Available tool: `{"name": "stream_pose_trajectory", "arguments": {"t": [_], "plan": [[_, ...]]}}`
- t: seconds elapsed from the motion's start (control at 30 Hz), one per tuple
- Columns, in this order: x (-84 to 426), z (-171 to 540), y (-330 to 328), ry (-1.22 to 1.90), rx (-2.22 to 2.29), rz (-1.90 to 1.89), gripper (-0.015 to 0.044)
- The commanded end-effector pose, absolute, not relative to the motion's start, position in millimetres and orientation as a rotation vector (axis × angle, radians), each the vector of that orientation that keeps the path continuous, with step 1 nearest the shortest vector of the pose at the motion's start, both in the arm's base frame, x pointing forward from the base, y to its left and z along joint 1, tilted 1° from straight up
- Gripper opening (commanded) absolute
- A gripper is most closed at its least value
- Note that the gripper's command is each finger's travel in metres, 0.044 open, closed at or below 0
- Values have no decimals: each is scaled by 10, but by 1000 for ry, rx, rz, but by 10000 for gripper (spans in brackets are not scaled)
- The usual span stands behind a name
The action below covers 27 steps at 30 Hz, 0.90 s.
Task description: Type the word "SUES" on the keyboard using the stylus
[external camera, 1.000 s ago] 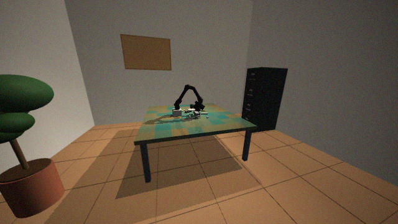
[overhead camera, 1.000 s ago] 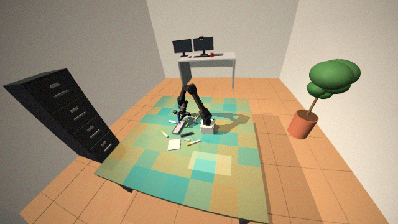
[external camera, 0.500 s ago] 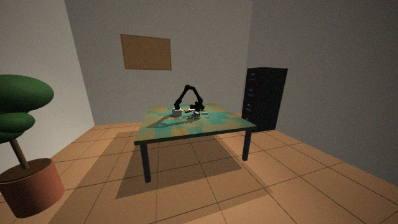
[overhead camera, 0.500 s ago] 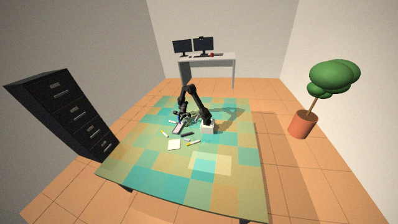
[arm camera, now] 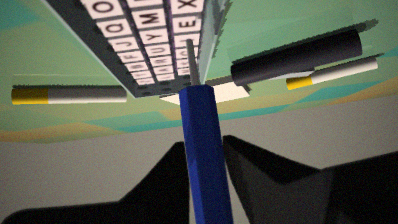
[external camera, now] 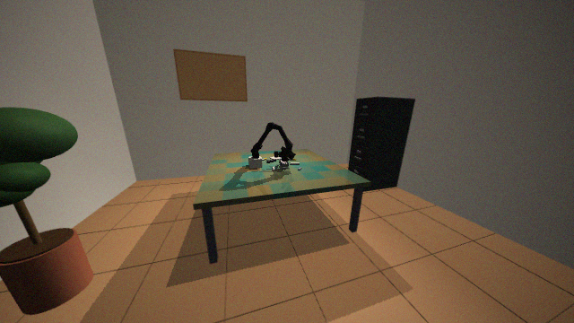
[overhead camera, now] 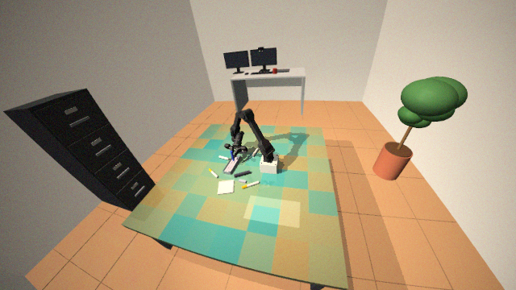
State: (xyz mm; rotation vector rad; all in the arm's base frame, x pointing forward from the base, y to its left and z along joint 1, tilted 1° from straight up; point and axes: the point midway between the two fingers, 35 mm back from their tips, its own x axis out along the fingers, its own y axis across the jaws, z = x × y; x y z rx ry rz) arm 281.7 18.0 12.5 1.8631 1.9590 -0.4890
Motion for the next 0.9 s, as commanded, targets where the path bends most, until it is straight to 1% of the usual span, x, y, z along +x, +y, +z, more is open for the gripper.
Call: {"name": "stream_pose_trajectory", "arguments": {"t": [0.0,0.87], "plan": [[2802,93,182,1965,1860,-493,81],[2802,27,182,1965,1860,-493,81]]}}
